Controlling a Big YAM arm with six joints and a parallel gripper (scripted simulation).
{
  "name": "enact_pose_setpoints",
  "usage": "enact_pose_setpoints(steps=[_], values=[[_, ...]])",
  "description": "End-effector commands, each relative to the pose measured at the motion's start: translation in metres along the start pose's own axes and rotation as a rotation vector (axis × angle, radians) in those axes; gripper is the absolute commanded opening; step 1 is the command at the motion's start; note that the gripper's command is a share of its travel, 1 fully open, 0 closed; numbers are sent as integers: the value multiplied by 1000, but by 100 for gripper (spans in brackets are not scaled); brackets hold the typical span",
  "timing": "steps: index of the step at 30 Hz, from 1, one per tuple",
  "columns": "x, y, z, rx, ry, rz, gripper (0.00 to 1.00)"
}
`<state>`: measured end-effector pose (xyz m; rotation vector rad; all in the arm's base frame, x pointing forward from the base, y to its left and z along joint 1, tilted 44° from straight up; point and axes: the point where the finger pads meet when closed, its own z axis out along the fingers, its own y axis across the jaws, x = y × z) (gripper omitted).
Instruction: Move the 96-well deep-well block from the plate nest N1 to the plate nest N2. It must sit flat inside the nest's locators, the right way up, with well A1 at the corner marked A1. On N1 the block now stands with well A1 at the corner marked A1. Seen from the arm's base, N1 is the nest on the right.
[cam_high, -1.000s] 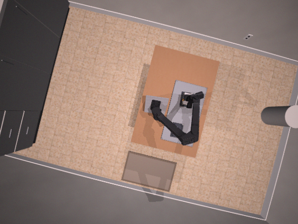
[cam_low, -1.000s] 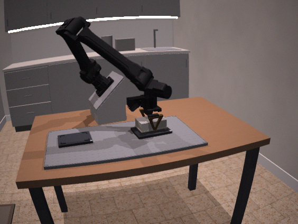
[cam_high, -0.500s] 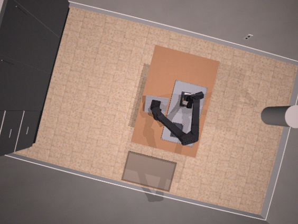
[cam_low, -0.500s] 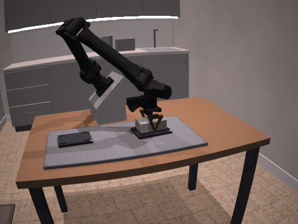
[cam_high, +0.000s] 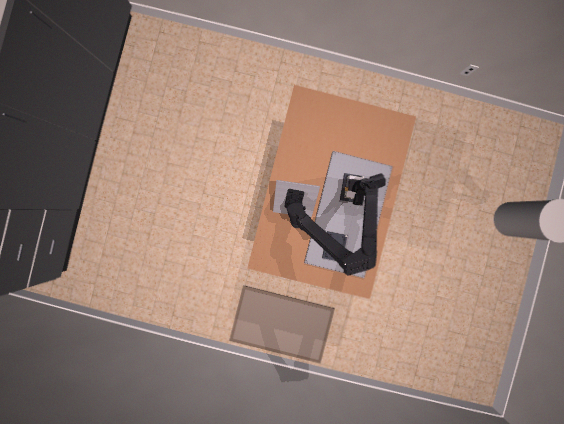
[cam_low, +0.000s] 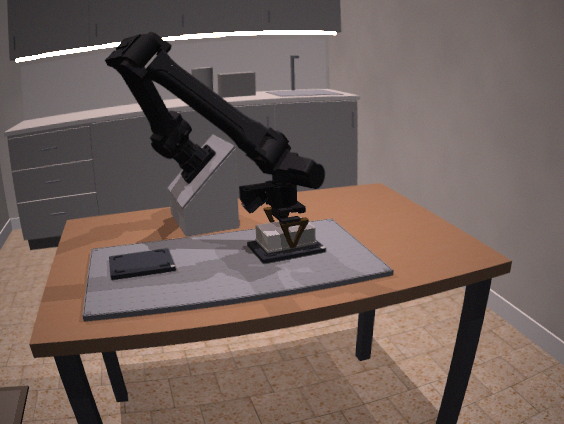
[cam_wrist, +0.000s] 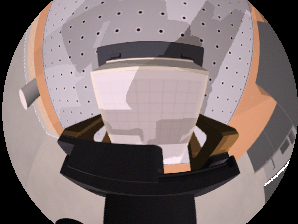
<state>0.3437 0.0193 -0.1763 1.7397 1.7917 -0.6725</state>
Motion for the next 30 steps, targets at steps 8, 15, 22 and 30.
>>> enact_pose_setpoints(steps=[8,15,22,30], values=[[-1,3,6,2,-2,1,0],[-1,2,7,2,-2,1,0],[-2,2,8,3,-3,0,0],[-2,3,9,0,-1,3,0]])
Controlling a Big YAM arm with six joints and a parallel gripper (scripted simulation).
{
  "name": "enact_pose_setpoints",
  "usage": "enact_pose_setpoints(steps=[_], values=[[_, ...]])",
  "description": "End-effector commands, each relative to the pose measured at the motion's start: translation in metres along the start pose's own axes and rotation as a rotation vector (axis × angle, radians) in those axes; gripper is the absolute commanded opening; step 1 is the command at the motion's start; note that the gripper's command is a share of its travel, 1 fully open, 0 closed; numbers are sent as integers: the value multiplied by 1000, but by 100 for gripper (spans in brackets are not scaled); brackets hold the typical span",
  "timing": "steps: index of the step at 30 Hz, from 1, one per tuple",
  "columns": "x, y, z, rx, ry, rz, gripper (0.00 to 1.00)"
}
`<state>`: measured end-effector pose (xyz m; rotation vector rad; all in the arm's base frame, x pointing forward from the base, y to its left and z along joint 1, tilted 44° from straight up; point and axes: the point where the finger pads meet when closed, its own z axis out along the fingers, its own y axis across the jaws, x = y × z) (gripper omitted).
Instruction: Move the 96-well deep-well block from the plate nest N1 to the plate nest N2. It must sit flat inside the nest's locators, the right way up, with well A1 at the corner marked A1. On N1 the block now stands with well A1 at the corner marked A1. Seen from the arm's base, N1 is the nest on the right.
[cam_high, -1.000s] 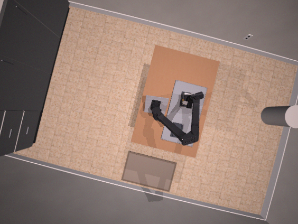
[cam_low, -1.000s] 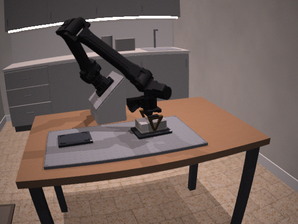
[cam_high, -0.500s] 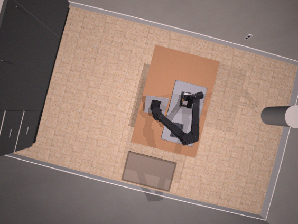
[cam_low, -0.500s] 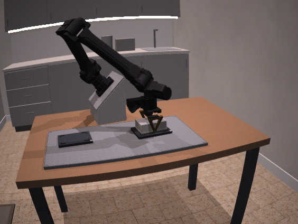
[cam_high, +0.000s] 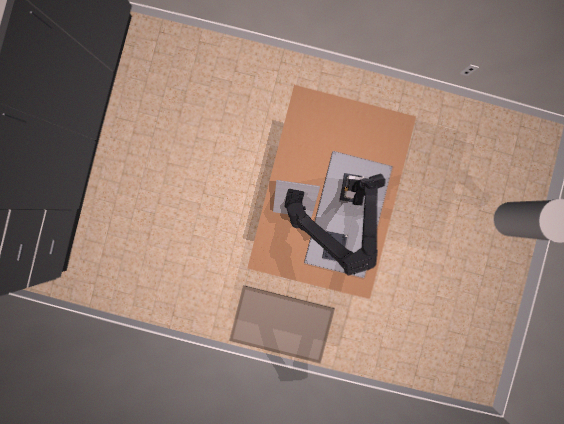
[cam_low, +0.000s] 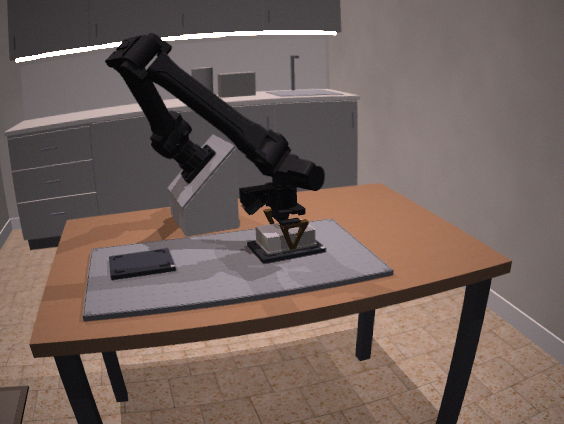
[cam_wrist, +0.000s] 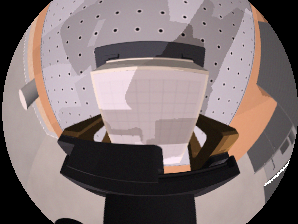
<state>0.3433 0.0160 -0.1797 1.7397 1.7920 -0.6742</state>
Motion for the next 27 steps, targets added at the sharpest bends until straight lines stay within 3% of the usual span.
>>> enact_pose_setpoints(steps=[1,16,17,27], values=[[-2,3,5,0,-2,2,0],[2,9,-4,-18,4,6,0],[2,9,-4,-18,4,6,100],[2,9,-4,-18,4,6,100]])
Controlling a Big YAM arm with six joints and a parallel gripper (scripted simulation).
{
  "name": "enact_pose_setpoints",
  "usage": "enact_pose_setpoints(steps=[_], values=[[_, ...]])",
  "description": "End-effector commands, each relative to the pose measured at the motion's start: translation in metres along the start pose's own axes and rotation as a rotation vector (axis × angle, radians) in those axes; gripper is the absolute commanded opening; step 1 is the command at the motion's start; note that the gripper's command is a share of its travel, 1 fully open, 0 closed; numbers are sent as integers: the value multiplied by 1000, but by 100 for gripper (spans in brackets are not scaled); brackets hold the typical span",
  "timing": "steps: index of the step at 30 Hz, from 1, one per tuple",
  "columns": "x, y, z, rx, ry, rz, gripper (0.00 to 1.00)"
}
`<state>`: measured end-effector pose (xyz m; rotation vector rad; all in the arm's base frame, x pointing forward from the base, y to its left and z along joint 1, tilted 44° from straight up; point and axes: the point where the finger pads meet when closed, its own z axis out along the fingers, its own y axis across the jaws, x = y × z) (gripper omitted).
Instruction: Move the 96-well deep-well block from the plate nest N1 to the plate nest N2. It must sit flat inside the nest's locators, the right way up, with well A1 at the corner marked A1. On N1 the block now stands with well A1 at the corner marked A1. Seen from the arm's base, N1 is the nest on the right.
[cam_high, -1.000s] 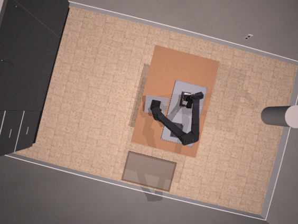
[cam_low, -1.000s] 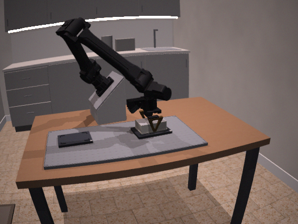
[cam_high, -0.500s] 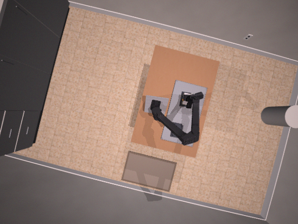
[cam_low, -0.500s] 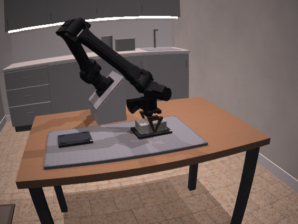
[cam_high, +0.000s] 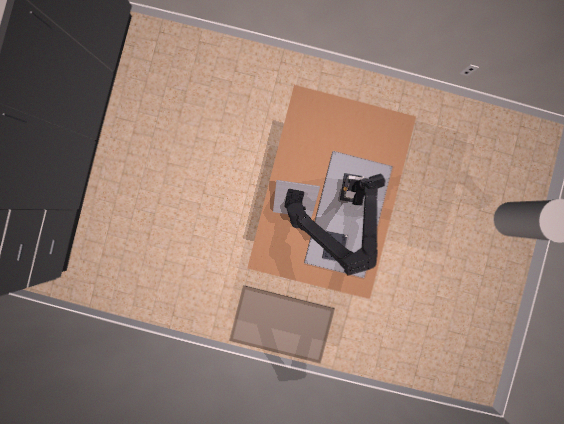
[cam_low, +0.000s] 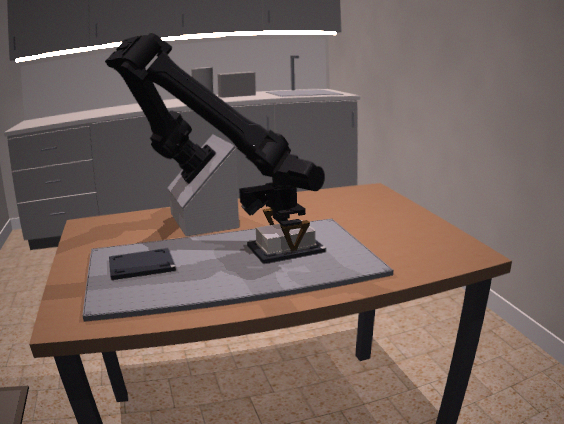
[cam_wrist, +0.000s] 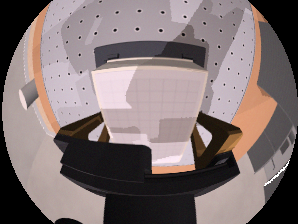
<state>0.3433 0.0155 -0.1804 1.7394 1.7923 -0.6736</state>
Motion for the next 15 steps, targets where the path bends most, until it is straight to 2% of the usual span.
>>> enact_pose_setpoints(steps=[1,10,12,15], values=[[2,9,-5,-18,4,7,100],[2,9,-5,-18,4,7,100],[3,12,-20,-35,8,9,100],[5,19,-30,-43,16,18,100]])
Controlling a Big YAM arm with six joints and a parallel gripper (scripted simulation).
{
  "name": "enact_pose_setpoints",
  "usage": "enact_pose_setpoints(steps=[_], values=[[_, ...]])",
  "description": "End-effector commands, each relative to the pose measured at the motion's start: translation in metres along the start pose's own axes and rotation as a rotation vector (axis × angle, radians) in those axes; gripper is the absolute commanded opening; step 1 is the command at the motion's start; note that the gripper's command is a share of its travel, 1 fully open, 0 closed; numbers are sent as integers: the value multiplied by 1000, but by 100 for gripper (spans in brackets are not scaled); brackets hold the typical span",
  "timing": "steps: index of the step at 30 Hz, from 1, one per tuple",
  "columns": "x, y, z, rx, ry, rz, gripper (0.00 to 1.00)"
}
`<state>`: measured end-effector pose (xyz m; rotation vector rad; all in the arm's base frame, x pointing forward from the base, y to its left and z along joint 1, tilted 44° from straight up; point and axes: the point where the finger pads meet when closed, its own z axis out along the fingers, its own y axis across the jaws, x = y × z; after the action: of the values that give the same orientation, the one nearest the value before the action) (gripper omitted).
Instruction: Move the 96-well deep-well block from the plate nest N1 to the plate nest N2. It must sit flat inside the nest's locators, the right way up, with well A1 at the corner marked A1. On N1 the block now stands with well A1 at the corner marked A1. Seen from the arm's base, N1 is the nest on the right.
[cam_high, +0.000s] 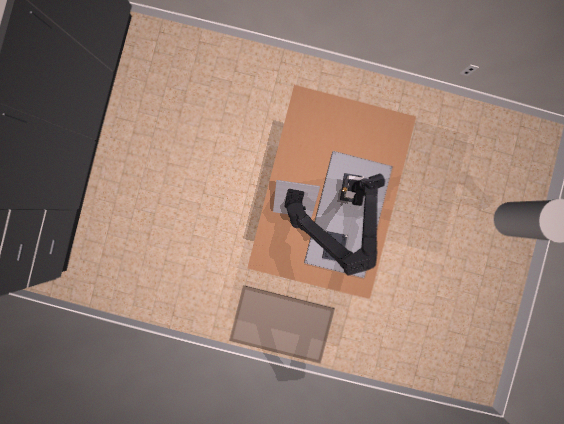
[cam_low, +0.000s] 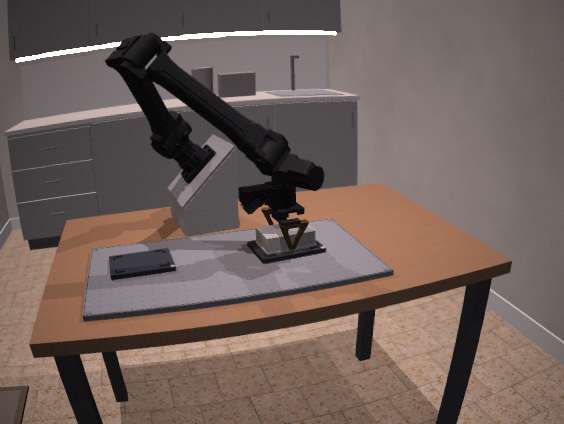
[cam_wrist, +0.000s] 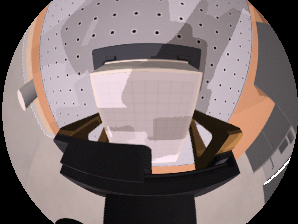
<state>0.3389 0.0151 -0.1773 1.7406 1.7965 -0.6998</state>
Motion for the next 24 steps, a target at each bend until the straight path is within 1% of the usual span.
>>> enact_pose_setpoints(steps=[1,4,6,8,9,12,16,20,22,24], values=[[8,23,-32,-62,22,28,100],[7,18,-38,-56,19,22,100],[7,22,-45,-61,22,18,100],[7,22,-45,-61,22,18,100],[5,14,-45,-51,15,2,100],[8,23,-57,-64,24,-2,100],[6,17,-66,-57,20,-30,100],[8,23,-79,-66,25,-43,100],[6,17,-82,-58,21,-60,100],[6,17,-85,-58,21,-65,100]])
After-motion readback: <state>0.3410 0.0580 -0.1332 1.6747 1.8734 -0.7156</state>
